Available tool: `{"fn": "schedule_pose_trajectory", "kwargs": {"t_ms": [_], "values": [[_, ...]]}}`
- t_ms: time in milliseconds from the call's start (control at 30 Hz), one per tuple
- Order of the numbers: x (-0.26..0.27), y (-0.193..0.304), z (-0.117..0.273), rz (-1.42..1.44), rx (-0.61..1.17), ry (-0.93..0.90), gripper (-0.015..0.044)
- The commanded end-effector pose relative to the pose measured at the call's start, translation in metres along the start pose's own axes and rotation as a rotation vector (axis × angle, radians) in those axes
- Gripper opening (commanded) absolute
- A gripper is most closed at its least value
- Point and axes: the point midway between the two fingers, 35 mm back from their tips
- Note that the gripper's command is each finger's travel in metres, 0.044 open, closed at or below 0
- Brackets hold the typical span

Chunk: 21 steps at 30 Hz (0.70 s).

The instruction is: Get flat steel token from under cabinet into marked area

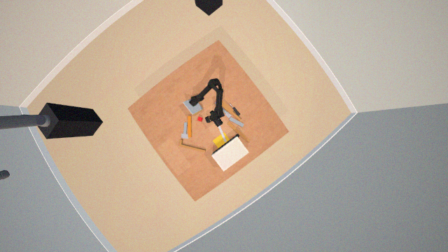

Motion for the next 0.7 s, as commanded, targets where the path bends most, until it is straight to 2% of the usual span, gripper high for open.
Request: {"fn": "schedule_pose_trajectory", "kwargs": {"t_ms": [0,667], "values": [[0.0003,0.0063,-0.0008,-0.006,0.003,-0.001,0.0000],[0.0014,0.0068,0.0012,-0.096,0.001,0.000,0.0000]]}}
Point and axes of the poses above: the point midway between the two fingers, 35 mm back from their tips, its own z axis back along the fingers, its own x axis across the jaws, y = z × x, and after that the axes turned 6 degrees about z, right-handed
